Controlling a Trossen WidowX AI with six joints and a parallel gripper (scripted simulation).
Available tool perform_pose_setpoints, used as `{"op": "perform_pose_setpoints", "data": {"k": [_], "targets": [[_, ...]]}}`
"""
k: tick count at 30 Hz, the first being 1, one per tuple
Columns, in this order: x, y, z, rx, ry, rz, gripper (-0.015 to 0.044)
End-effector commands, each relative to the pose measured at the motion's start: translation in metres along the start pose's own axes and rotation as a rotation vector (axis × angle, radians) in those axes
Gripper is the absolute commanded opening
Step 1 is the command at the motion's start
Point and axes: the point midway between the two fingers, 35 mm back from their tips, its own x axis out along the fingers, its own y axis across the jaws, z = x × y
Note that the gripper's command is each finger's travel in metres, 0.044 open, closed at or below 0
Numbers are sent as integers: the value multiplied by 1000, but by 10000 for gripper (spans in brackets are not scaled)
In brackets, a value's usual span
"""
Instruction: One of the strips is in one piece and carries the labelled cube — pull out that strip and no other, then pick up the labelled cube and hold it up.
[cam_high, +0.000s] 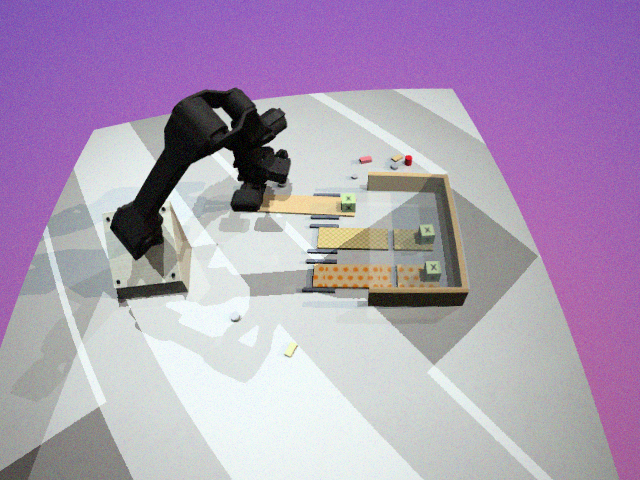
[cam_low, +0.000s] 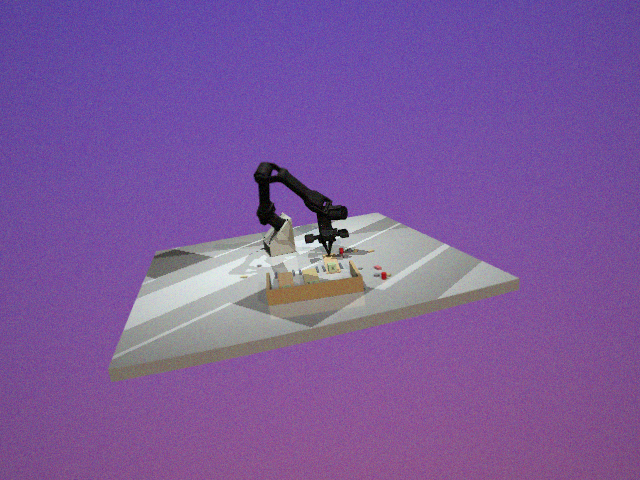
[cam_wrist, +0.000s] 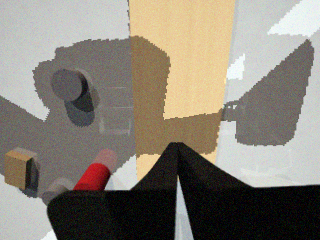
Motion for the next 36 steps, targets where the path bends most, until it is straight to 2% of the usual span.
{"op": "perform_pose_setpoints", "data": {"k": [1,21,26,30,36], "targets": [[5,-5,-8,-4,25,-13,0],[5,-5,-8,-4,25,-13,0],[-40,2,2,-4,24,-9,0],[-43,1,1,-4,25,-10,0],[-44,2,28,-87,24,-10,157]]}}
